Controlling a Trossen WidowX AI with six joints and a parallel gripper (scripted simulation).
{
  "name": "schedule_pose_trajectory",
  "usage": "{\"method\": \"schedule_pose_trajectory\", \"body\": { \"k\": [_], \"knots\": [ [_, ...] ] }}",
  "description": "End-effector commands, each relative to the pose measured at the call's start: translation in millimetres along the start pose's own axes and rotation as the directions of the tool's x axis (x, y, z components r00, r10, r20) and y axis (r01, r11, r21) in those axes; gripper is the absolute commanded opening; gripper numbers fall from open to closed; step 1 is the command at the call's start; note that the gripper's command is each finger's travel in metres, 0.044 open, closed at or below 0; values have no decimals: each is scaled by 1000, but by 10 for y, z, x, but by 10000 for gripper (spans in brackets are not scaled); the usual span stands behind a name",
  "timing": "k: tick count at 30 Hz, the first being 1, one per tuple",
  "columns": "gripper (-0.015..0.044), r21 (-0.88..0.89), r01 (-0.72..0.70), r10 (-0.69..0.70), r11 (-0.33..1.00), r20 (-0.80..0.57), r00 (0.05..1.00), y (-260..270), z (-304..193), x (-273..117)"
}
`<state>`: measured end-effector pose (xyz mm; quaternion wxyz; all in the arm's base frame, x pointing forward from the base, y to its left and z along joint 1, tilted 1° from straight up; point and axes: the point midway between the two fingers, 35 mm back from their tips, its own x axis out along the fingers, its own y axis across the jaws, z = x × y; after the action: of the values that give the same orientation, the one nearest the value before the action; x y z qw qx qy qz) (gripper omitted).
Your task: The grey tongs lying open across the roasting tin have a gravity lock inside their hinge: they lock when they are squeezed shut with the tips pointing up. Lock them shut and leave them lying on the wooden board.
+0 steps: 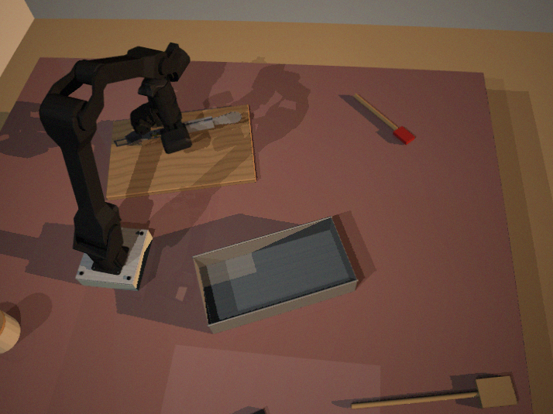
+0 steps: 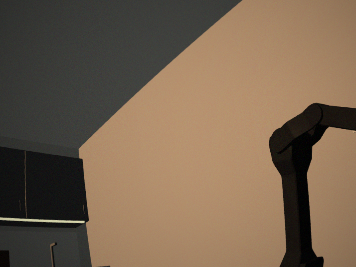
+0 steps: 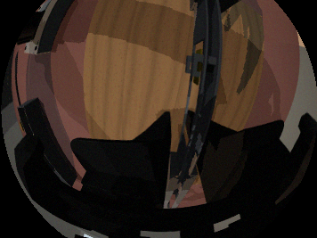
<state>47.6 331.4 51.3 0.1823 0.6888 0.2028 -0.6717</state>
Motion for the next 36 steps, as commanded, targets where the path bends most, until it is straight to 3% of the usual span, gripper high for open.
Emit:
{"method": "schedule_pose_trajectory", "body": {
  "k": [1, 23, 29, 36],
  "knots": [
    [-150, -3, 2, -2, 1000, 0, 1000, -2, 0, 15],
    [427, 0, 0, 0, 1000, 0, 1000, 0, 0, 3],
    [440, 0, 1, -1, 1000, 1, 1000, -80, 119, -100],
    [440, 5, 7, -7, 1000, 10, 1000, -374, 946, -751]
  ]
}}
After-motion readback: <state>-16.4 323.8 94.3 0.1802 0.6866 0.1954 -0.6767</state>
